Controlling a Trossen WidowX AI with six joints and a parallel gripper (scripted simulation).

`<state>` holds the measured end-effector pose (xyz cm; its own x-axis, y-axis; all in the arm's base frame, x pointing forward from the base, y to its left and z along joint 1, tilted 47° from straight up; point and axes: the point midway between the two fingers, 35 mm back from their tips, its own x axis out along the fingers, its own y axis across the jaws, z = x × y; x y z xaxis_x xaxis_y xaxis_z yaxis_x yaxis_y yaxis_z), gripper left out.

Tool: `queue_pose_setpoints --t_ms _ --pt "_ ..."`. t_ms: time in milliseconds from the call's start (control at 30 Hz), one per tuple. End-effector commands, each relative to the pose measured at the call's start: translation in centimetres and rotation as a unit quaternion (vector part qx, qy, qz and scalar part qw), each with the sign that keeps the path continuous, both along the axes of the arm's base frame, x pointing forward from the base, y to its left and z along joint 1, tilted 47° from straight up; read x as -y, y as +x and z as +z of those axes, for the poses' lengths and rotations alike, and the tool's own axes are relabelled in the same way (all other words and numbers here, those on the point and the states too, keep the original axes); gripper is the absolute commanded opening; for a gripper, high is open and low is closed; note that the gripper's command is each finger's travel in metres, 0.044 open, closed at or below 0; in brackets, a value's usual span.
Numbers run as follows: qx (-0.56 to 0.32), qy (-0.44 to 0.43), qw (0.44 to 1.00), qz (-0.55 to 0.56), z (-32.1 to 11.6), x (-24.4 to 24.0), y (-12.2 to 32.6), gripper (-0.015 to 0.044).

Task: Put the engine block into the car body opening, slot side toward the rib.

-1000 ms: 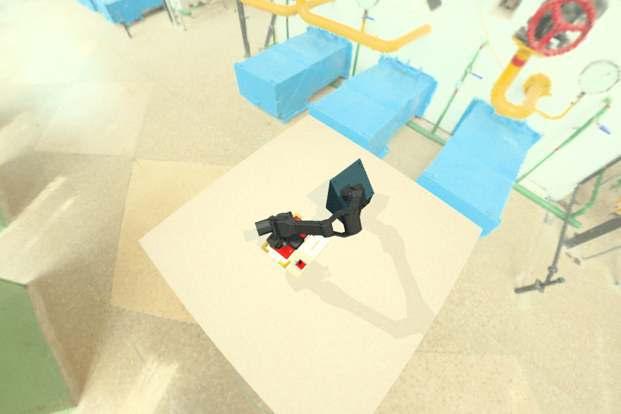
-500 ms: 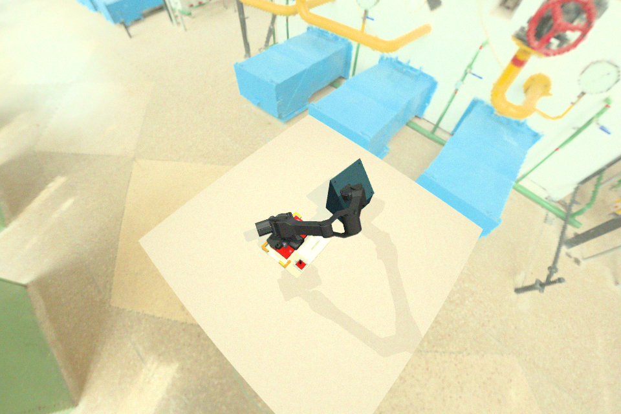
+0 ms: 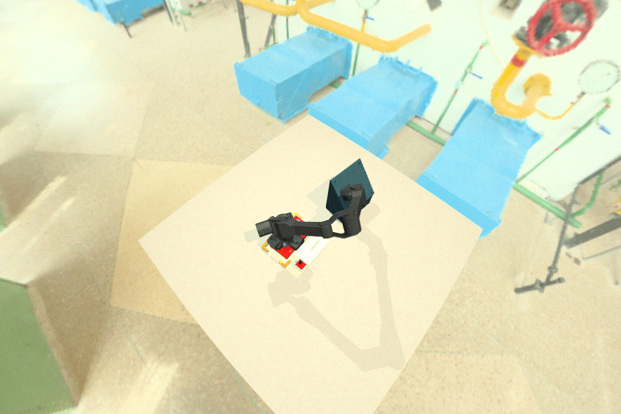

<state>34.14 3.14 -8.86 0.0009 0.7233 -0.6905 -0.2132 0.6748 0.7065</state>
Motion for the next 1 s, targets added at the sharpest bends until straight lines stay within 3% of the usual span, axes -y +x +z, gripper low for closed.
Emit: queue_pose_setpoints --t_ms 0,967 --pt "-0.002 0.002 1.0 -0.001 -0.08 -0.16 -0.08 0.0159" --pt "-0.002 0.002 1.0 -0.001 -0.57 -0.69 -0.11 0.0159"
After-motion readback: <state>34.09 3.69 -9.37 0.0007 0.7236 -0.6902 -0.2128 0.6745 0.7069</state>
